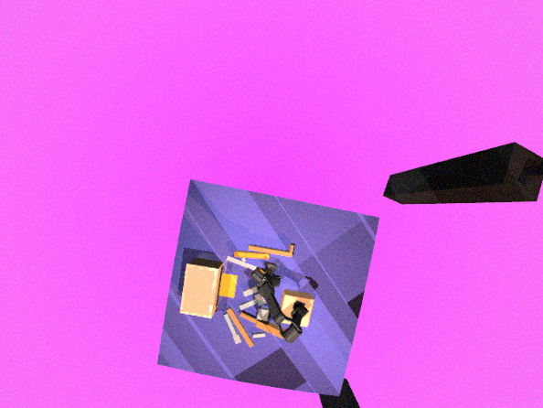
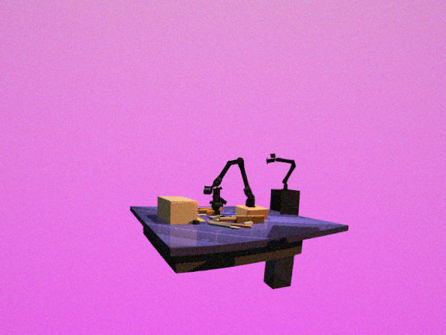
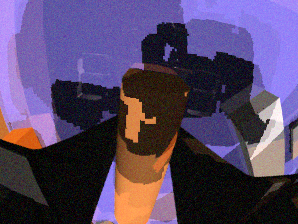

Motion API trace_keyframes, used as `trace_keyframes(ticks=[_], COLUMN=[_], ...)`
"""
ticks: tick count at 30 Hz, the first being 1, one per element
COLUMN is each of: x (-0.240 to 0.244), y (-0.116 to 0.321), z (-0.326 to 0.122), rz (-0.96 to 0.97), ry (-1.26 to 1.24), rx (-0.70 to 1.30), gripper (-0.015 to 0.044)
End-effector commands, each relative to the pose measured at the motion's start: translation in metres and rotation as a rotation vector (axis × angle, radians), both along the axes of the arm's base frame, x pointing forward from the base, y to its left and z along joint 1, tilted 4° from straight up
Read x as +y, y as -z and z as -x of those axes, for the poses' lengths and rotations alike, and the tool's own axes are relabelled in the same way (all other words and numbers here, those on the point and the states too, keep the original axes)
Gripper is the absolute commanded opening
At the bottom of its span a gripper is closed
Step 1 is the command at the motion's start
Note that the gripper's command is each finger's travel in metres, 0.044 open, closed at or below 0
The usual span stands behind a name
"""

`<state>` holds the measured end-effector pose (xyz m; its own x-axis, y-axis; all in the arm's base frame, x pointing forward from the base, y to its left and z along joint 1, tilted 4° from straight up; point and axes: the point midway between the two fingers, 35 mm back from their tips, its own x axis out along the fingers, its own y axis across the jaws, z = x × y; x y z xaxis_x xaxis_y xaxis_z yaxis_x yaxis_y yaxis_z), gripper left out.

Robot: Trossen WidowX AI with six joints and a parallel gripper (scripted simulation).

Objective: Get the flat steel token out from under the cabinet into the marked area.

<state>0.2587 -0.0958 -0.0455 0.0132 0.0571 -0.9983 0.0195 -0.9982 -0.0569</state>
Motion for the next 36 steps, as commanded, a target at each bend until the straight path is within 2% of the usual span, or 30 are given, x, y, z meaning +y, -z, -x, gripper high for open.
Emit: trace_keyframes(ticks=[1,36], x=[0.004,0.042], y=[-0.002,-0.004], z=[0.0,-0.002], rz=[0.003,0.0], ry=[0.009,0.027], rx=[-0.002,-0.001], gripper=[0.0,0.0])
